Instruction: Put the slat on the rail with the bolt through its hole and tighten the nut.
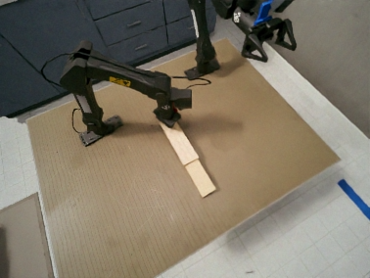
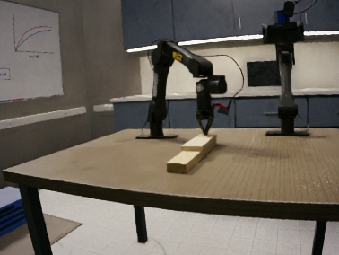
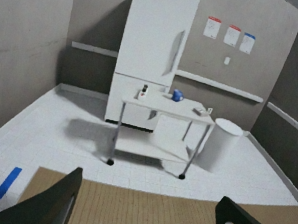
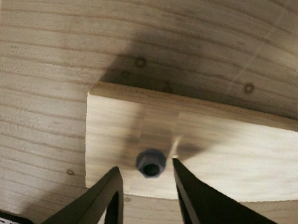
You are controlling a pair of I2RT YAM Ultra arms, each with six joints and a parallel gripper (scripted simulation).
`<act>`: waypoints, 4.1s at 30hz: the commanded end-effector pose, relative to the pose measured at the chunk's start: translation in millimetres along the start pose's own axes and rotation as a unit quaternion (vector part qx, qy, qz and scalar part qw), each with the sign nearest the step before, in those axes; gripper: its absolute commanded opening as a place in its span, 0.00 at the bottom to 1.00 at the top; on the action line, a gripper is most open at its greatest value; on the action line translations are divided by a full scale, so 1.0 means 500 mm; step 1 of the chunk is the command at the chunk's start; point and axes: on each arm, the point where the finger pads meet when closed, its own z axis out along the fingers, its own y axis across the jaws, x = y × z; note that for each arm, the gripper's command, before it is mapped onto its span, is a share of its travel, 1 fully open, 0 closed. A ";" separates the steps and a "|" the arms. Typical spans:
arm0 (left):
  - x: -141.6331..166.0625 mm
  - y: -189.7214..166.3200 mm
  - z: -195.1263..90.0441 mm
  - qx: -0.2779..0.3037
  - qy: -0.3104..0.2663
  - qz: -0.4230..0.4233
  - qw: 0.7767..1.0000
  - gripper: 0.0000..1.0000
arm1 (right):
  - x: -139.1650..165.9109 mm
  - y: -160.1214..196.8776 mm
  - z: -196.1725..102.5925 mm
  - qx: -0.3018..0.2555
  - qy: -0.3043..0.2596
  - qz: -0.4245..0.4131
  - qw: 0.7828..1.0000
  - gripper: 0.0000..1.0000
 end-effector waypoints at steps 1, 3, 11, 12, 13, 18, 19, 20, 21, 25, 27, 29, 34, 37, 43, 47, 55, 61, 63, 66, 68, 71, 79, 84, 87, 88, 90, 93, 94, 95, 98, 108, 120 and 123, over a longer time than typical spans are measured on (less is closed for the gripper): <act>-0.009 0.000 -0.002 0.000 -0.006 0.000 1.000 1.00 | -0.009 -0.010 -0.020 0.006 -0.006 -0.139 0.990 0.34; -0.009 0.000 -0.002 0.000 -0.006 0.000 1.000 1.00 | -0.009 -0.010 -0.020 0.007 -0.006 -0.162 0.987 0.34; -0.009 0.000 -0.002 0.000 -0.006 0.000 1.000 1.00 | -0.009 -0.010 -0.020 0.007 -0.006 -0.185 0.983 0.34; -0.009 0.000 -0.002 0.000 -0.006 0.000 1.000 1.00 | -0.009 -0.010 -0.020 0.007 -0.006 -0.185 0.983 0.34; -0.009 0.000 -0.002 0.000 -0.006 0.000 1.000 1.00 | -0.009 -0.010 -0.020 0.007 -0.006 -0.185 0.983 0.34; -0.009 0.000 -0.002 0.000 -0.006 0.000 1.000 1.00 | -0.009 -0.010 -0.020 0.007 -0.006 -0.185 0.983 0.34; -0.009 0.000 -0.002 0.000 -0.006 0.000 1.000 1.00 | -0.009 -0.010 -0.020 0.007 -0.006 -0.185 0.983 0.34; -0.009 0.000 -0.002 0.000 -0.006 0.000 1.000 1.00 | -0.009 -0.010 -0.020 0.007 -0.006 -0.185 0.983 0.34; -0.009 0.000 -0.002 0.000 -0.006 0.000 1.000 1.00 | -0.009 -0.010 -0.020 0.007 -0.006 -0.185 0.983 0.34; -0.009 0.000 -0.002 0.000 -0.006 0.000 1.000 1.00 | -0.009 -0.010 -0.020 0.007 -0.006 -0.185 0.983 0.34; -0.009 0.000 -0.002 0.000 -0.006 0.000 1.000 1.00 | -0.009 -0.010 -0.020 0.007 -0.006 -0.184 0.983 0.34; -0.009 0.000 -0.002 0.000 -0.006 0.000 1.000 1.00 | -0.009 -0.010 -0.020 0.007 -0.006 -0.184 0.983 0.34; -0.009 0.000 -0.002 0.000 -0.006 0.000 1.000 1.00 | -0.009 -0.010 -0.013 0.007 -0.007 -0.184 0.983 0.34; -0.009 0.000 -0.002 0.000 -0.006 0.000 1.000 1.00 | -0.009 -0.010 -0.012 0.007 -0.007 -0.184 0.983 0.34; -0.009 0.000 -0.002 0.000 -0.006 0.000 1.000 1.00 | -0.009 -0.010 -0.009 0.007 -0.007 -0.184 0.983 0.34; -0.009 0.000 -0.002 0.000 -0.006 0.000 1.000 1.00 | -0.009 -0.010 -0.007 0.007 -0.007 -0.184 0.983 0.34; -0.009 0.000 -0.002 0.000 -0.006 0.000 1.000 1.00 | -0.009 -0.010 -0.004 0.007 -0.007 -0.184 0.983 0.34; -0.009 0.000 -0.002 0.000 -0.006 0.000 1.000 1.00 | -0.010 -0.010 -0.001 0.007 -0.007 -0.184 0.983 0.34; -0.009 0.000 -0.002 0.000 -0.006 0.000 1.000 1.00 | -0.010 -0.010 0.000 0.007 -0.007 -0.184 0.983 0.34; -0.009 0.000 -0.002 0.000 -0.006 0.000 1.000 1.00 | -0.010 -0.010 0.002 0.007 -0.007 -0.184 0.983 0.34; -0.009 0.000 -0.002 0.000 -0.006 0.000 1.000 1.00 | -0.010 -0.010 0.003 0.007 -0.007 -0.184 0.983 0.34; -0.009 0.000 -0.002 0.000 -0.006 0.000 1.000 1.00 | -0.010 -0.011 0.004 0.007 -0.007 -0.184 0.983 0.34; -0.009 0.000 -0.002 0.000 -0.006 0.000 1.000 1.00 | -0.010 -0.011 0.008 0.008 -0.007 -0.184 0.983 0.34; -0.009 0.000 -0.002 0.000 -0.006 0.000 1.000 1.00 | -0.010 -0.011 0.011 0.007 -0.007 -0.184 0.983 0.34; -0.009 0.000 -0.002 0.000 -0.006 0.000 1.000 1.00 | -0.010 -0.011 0.012 0.007 -0.007 -0.184 0.983 0.34; -0.009 0.000 -0.002 0.000 -0.006 0.000 1.000 1.00 | -0.010 -0.011 0.012 0.007 -0.007 -0.184 0.983 0.34; -0.009 0.000 -0.002 0.000 -0.006 0.000 1.000 1.00 | -0.010 -0.011 0.013 0.007 -0.007 -0.184 0.983 0.34; -0.009 0.000 -0.002 0.000 -0.006 0.000 1.000 1.00 | -0.010 -0.011 0.014 0.007 -0.007 -0.184 0.983 0.34; -0.009 0.000 -0.002 0.000 -0.006 0.000 1.000 1.00 | -0.010 -0.011 0.015 0.007 -0.007 -0.184 0.983 0.34; -0.009 0.000 -0.002 0.000 -0.006 0.000 1.000 1.00 | -0.010 -0.011 0.016 0.007 -0.007 -0.184 0.983 0.34; -0.009 0.000 -0.002 0.000 -0.006 0.000 1.000 1.00 | -0.012 -0.014 -0.001 0.016 -0.009 -0.182 0.983 0.30; -0.009 0.000 -0.002 0.000 -0.006 0.000 1.000 1.00 | -0.012 -0.015 -0.006 0.018 -0.010 -0.181 0.983 0.18; -0.009 0.000 -0.002 0.000 -0.006 0.000 1.000 1.00 | -0.012 -0.015 -0.006 0.018 -0.010 -0.181 0.983 0.12; -0.009 0.000 -0.002 0.000 -0.006 0.000 1.000 1.00 | -0.012 -0.015 -0.006 0.018 -0.010 -0.181 0.983 0.12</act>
